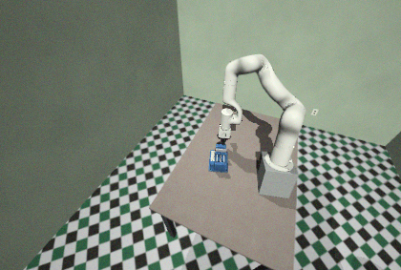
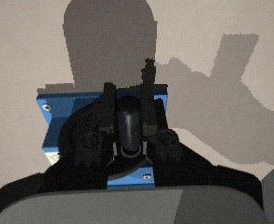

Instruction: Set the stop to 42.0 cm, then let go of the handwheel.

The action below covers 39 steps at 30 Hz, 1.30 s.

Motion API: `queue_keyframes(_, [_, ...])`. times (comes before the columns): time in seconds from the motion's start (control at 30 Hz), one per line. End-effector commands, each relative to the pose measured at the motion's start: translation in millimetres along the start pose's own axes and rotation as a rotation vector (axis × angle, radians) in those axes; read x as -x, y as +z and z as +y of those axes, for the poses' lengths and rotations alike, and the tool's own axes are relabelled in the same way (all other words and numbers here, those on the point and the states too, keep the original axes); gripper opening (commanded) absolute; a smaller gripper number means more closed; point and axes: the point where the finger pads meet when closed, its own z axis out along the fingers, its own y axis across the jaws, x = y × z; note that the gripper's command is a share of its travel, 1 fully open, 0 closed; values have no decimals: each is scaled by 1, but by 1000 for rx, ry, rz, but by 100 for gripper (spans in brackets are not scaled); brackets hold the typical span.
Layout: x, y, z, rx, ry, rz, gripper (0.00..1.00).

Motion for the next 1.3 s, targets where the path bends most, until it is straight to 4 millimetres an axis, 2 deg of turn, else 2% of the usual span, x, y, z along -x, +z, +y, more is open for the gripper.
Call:
queue_keyframes(0.0, [0, -2, -2, -1, 0, 0, 6])
queue_keyframes(1.27, [0, -8, -25, -1, 0, 0, 6])
